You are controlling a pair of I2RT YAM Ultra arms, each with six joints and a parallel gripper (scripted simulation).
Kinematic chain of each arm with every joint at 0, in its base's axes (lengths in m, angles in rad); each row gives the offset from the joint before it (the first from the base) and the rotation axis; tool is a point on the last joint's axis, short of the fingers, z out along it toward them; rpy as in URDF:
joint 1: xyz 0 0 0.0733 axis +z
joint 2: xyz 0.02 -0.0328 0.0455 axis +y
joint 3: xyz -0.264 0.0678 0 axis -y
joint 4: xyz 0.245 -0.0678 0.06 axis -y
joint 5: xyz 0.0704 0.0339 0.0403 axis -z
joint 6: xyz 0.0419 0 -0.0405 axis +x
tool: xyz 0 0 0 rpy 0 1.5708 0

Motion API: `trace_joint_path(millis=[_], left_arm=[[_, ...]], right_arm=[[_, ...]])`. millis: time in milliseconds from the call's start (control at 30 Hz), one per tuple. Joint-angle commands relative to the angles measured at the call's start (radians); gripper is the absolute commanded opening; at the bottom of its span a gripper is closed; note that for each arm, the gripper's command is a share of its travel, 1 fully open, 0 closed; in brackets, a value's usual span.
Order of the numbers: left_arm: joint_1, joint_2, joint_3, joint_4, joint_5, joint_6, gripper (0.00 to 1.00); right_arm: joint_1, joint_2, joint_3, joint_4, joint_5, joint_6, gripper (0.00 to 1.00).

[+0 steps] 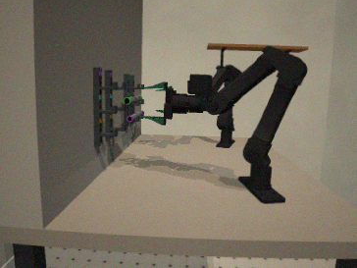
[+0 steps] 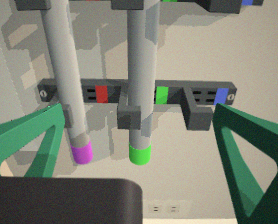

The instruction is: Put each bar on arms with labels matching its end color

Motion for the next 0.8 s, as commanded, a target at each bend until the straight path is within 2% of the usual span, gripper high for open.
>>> trace_joint_path(millis=[0, 167, 767], left_arm=[[-0.009, 0.006, -0.010, 0.011, -0.006, -0.001, 1.00], [-0.009, 0.006, -0.010, 0.011, -0.006, -0.001, 1.00], [-0.009, 0.006, -0.010, 0.011, -0.006, -0.001, 1.00]], right_arm=[[0.014, -0.030, -0.008, -0.004, 0.015, 0.003, 1.00], [0.018, -0.035, -0.012, -0.005, 0.019, 0.003, 1.00], [-0.071, -0.038, -0.078, 0.058, -0.069, 0.003, 1.00]])
